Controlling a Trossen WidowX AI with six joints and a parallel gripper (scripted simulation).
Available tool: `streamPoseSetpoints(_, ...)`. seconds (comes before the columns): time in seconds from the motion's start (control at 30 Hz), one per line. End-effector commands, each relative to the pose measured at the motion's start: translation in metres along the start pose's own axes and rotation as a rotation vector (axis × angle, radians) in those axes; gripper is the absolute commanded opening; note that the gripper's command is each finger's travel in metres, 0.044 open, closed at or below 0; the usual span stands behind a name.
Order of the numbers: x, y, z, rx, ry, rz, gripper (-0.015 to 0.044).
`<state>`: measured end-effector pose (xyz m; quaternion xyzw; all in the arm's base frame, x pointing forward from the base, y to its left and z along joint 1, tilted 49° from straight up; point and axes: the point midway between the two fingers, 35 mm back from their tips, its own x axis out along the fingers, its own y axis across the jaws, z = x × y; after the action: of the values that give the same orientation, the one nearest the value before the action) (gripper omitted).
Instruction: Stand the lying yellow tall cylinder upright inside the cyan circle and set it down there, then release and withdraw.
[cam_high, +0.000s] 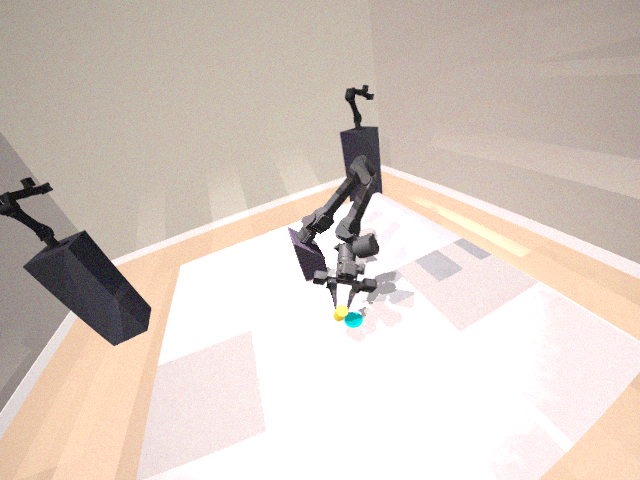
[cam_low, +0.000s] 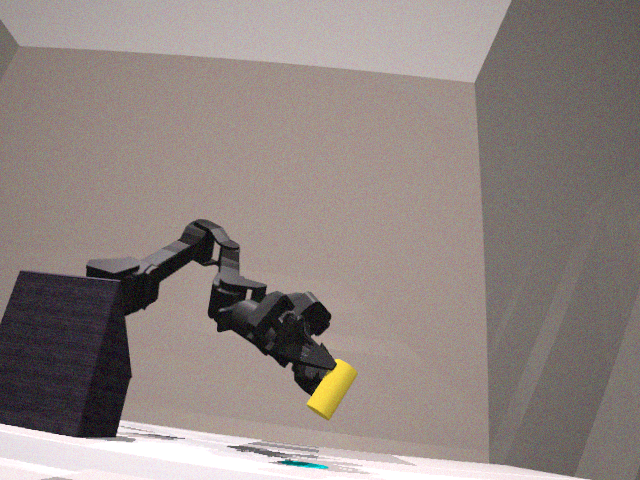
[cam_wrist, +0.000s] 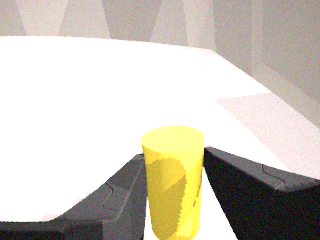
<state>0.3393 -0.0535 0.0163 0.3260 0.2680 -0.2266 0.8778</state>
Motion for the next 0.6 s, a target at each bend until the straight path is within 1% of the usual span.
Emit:
streamPoseSetpoints(0.0, -0.004, -0.002, 0.000, 0.020, -0.028, 0.001, 0.0105)
streamPoseSetpoints(0.57, -0.018, 0.001, 0.005, 0.087, -0.131, 0.038, 0.0105)
